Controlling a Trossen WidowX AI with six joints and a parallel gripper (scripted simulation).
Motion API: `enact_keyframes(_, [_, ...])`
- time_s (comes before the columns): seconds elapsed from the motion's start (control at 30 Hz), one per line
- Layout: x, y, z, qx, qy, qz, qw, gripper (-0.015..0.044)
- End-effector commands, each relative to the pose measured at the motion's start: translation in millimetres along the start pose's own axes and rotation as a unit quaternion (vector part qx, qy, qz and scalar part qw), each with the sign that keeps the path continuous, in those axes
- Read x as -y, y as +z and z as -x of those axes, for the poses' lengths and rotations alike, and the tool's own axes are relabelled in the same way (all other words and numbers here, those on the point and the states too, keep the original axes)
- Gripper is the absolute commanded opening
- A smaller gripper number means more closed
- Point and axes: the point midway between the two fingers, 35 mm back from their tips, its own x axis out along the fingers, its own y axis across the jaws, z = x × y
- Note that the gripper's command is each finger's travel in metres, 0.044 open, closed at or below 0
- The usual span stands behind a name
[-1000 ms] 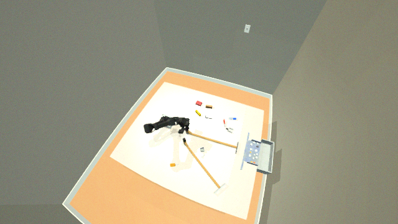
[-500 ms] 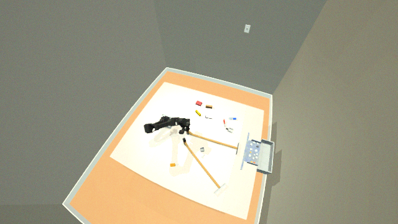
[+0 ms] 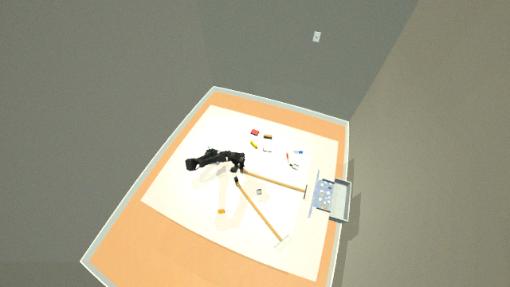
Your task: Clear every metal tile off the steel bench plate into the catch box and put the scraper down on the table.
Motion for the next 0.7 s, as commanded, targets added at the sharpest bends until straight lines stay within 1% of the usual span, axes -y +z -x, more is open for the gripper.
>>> enact_keyframes(0.0, [1,11,-3,0.006,0.001,-0.006,1.000,0.0000])
enact_keyframes(0.67, [5,38,-21,0.006,-0.002,-0.010,1.000,0.0000])
